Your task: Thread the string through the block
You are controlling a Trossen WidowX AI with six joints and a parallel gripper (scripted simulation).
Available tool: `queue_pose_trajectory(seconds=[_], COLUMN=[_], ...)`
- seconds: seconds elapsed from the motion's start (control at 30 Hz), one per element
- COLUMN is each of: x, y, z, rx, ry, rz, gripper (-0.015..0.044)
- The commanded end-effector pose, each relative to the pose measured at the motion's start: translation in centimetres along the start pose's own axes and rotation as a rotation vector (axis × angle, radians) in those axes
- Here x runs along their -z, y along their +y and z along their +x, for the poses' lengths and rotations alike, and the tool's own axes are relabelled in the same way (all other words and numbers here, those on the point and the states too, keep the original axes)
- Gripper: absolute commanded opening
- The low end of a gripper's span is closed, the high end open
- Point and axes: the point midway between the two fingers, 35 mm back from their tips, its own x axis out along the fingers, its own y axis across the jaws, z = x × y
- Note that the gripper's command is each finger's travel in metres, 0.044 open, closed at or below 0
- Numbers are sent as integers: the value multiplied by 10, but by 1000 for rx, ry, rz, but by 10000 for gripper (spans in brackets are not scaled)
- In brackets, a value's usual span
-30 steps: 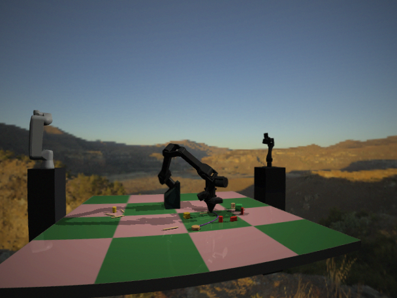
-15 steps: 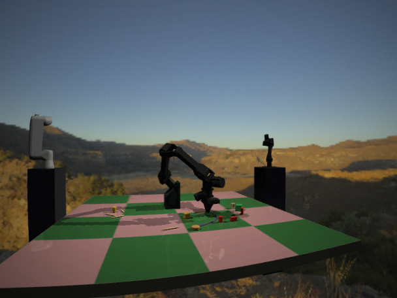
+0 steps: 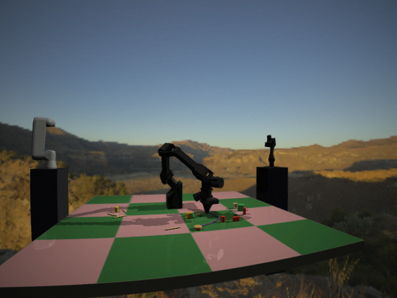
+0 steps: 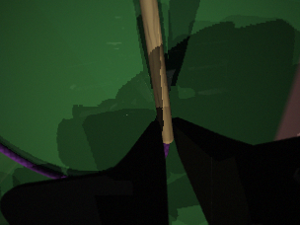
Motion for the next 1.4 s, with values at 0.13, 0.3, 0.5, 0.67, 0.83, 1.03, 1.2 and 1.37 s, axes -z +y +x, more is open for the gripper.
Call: queue_pose_trajectory(seconds=[0.13, 0.3, 0.5, 0.67, 0.83, 1.03, 1.2, 1.37], x=[-13, -20, -27, -27, -27, -29, -35, -41], y=[0, -1, -2, -2, -1, -1, -1, -1], z=[0, 1, 1, 1, 0, 0, 0, 0], rx=[-3, -2, -2, -2, -2, -2, -1, -1], ry=[-5, -6, -7, -7, -5, -5, -6, -6], rz=[2, 2, 2, 2, 2, 2, 2, 2], gripper=[0, 0, 0, 0, 0, 0, 0, 0])
